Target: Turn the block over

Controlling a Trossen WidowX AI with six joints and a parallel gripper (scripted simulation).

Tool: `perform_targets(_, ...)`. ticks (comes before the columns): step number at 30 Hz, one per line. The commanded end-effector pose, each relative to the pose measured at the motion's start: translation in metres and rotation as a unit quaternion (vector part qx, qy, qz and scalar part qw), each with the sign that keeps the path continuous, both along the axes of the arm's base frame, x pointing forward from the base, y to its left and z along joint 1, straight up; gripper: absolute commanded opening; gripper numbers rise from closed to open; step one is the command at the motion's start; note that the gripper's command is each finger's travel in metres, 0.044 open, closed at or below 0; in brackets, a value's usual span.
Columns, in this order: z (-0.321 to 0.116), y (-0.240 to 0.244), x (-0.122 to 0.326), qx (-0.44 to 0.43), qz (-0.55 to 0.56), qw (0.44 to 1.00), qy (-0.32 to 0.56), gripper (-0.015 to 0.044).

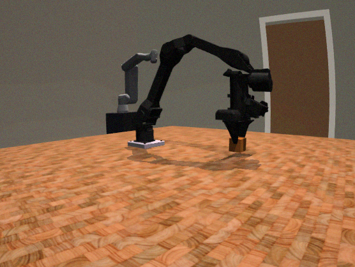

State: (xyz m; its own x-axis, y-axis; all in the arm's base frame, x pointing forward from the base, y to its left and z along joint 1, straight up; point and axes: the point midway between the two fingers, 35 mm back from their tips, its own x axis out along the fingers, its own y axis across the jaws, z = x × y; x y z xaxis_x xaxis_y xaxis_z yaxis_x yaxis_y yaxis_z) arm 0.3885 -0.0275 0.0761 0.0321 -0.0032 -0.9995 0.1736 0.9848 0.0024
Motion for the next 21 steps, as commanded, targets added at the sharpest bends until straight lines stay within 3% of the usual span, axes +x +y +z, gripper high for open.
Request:
perform_targets(1, 0.0115, 0.0002, 0.0026, 0.001, 0.002, 1.000, -0.008, 0.0000)
perform_targets(21, 0.0038, 0.0003, 0.0063, -0.022, 0.003, 0.992, -0.128, 0.0000)
